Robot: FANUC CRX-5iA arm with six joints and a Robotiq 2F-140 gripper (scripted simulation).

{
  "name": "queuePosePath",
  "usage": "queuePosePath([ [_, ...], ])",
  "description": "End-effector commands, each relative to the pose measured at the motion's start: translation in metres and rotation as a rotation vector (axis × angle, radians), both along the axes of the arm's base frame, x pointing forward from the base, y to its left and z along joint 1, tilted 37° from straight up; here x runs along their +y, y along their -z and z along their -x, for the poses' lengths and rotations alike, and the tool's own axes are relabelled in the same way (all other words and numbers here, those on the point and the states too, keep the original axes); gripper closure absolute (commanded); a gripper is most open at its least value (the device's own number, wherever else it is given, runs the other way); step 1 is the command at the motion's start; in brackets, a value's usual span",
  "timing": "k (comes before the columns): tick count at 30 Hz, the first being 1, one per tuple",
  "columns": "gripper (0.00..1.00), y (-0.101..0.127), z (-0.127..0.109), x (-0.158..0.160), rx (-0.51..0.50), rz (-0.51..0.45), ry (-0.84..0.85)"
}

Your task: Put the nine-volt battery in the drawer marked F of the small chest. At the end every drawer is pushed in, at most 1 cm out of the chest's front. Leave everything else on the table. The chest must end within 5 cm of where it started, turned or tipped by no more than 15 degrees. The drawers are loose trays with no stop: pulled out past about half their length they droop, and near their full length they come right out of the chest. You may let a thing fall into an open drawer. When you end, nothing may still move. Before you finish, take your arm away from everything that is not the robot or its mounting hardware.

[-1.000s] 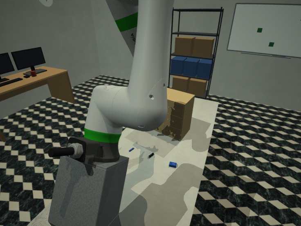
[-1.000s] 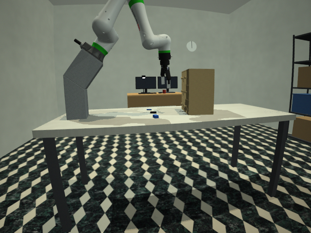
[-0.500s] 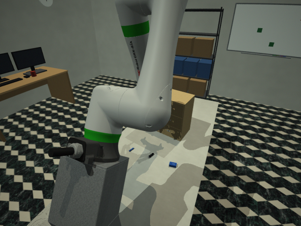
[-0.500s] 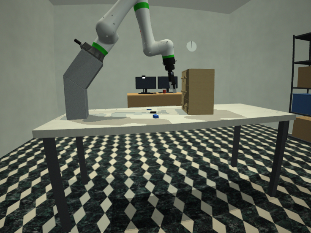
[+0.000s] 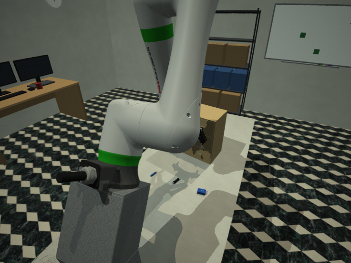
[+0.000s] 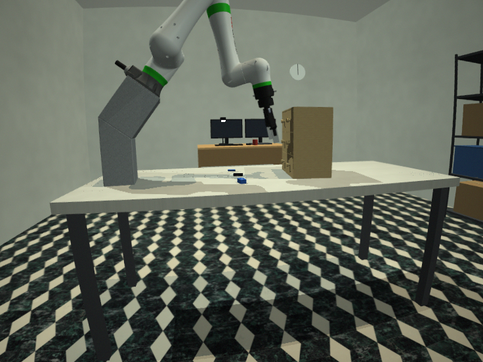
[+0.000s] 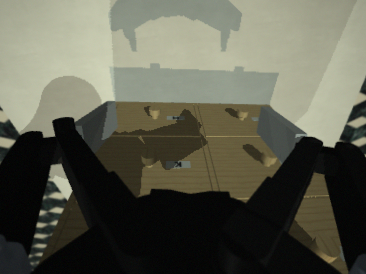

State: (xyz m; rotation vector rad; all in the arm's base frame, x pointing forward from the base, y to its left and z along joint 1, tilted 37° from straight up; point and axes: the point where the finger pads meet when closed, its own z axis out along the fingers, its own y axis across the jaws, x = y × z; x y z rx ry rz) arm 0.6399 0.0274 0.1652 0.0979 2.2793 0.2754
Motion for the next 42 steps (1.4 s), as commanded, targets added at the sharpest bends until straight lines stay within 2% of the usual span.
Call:
queuePosePath([
  [1,0.00,-0.0004,-0.0006,-0.0009,-0.265,0.026,0.085],
  [22,0.00,-0.0004,-0.0006,-0.0009,-0.342,-0.003,0.063],
  [39,0.00,-0.0004,-0.0006,-0.0009,-0.513,0.006,0.104],
  [42,0.00,-0.0004,-0.0006,-0.0009,-0.575,0.030,0.148],
])
